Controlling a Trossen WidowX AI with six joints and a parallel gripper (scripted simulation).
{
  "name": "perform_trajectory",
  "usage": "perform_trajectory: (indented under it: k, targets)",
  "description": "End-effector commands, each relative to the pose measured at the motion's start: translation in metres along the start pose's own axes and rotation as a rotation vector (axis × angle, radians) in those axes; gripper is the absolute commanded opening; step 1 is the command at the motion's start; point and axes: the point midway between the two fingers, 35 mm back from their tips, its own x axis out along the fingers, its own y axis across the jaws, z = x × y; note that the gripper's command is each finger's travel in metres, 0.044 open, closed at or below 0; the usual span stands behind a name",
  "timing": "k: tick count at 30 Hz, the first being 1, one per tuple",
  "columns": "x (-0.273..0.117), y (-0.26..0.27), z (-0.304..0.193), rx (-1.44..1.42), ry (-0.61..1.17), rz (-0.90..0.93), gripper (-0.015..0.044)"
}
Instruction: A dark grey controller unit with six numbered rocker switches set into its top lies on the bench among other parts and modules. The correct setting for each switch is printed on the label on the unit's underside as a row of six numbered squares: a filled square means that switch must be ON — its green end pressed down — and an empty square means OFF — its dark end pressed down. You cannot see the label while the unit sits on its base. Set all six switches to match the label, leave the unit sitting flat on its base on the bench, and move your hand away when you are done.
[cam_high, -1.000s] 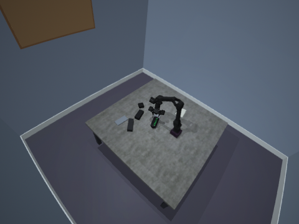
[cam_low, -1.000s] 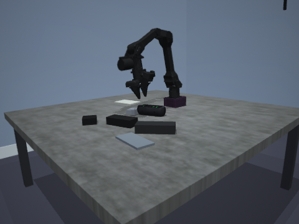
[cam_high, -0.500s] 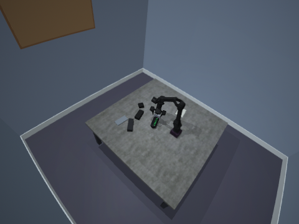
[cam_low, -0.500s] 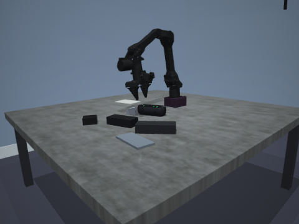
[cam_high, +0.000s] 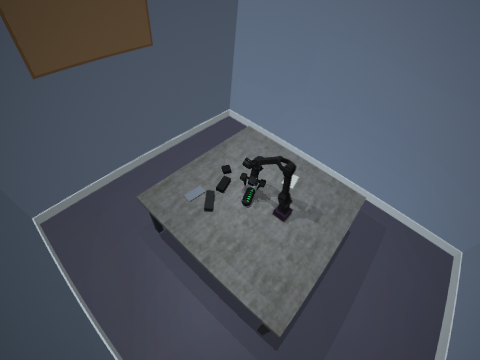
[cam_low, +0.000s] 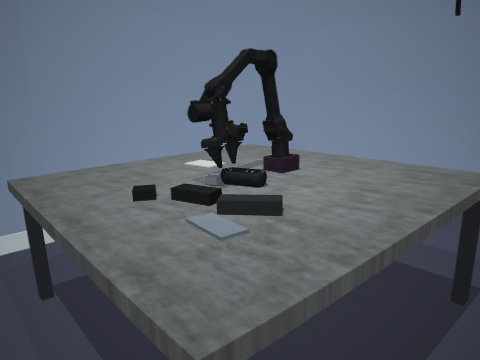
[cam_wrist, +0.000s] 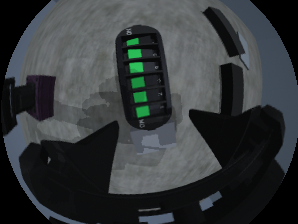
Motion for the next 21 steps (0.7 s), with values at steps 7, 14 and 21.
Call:
perform_trajectory:
  k: [7, 14, 21]
  targets:
    - [0.02, 0.004, -0.001, -0.002, -0.012, 0.016, 0.044]
    - [0.029, 0.005, -0.002, -0.002, -0.013, 0.017, 0.044]
    - [0.029, 0.005, -0.002, -0.002, -0.013, 0.017, 0.04]
